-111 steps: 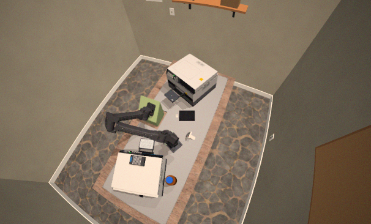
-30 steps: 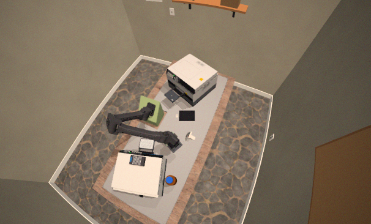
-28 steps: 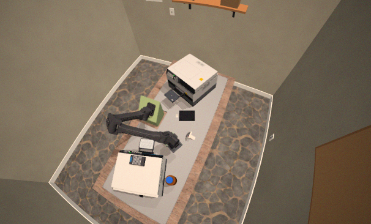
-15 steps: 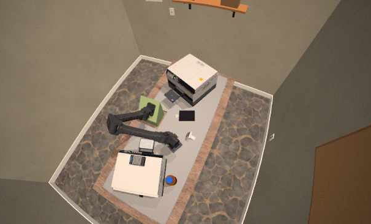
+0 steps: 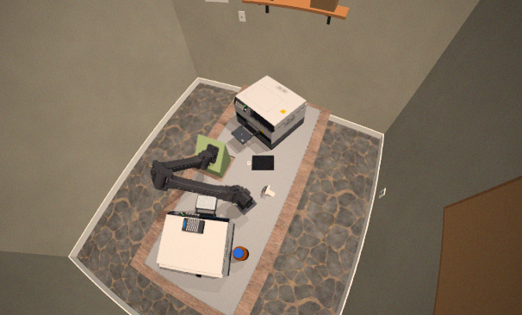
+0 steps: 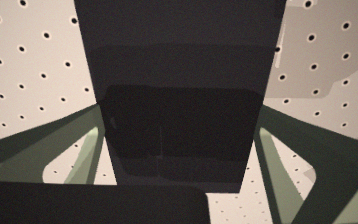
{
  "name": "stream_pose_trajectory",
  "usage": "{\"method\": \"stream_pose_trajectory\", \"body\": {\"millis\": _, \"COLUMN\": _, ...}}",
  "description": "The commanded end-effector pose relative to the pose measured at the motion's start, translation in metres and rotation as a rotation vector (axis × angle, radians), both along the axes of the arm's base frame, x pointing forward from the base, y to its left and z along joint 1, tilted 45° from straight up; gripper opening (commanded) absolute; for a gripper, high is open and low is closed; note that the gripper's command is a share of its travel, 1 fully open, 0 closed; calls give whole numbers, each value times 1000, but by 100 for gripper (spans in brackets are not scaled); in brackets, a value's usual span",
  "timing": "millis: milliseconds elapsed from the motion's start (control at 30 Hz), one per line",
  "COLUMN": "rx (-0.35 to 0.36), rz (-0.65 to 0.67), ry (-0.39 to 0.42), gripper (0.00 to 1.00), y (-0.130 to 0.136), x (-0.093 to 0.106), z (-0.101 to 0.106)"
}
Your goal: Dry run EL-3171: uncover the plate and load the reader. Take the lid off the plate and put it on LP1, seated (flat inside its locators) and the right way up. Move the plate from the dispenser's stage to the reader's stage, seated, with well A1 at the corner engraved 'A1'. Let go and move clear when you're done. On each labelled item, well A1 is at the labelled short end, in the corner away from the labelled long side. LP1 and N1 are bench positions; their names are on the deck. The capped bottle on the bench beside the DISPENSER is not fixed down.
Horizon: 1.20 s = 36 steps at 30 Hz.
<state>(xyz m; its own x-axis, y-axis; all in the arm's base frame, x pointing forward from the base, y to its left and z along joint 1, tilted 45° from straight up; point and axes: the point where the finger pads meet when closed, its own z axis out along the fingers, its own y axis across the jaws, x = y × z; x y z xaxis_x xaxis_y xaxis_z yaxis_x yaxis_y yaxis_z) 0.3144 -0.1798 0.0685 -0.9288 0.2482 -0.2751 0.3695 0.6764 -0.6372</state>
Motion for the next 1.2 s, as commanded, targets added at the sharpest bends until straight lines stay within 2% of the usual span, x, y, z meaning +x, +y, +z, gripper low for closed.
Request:
{"method": "stream_pose_trajectory", "body": {"millis": 0, "rx": -3, "rz": 3, "ry": -22, "gripper": 85, "y": 5, "x": 4, "z": 8}}
{"method": "stream_pose_trajectory", "body": {"millis": 167, "rx": 2, "rz": 3, "ry": -16, "gripper": 85, "y": 0, "x": 5, "z": 0}}
{"method": "stream_pose_trajectory", "body": {"millis": 600, "rx": 2, "rz": 4, "ry": -3, "gripper": 85, "y": -6, "x": 2, "z": -6}}
{"method": "stream_pose_trajectory", "body": {"millis": 833, "rx": 0, "rz": 16, "ry": -15, "gripper": 85, "y": -4, "x": 8, "z": -4}}
{"method": "stream_pose_trajectory", "body": {"millis": 1033, "rx": 4, "rz": 8, "ry": 9, "gripper": 85, "y": -9, "x": 2, "z": -12}}
{"method": "stream_pose_trajectory", "body": {"millis": 1167, "rx": 3, "rz": 8, "ry": 2, "gripper": 85, "y": -12, "x": 5, "z": -13}}
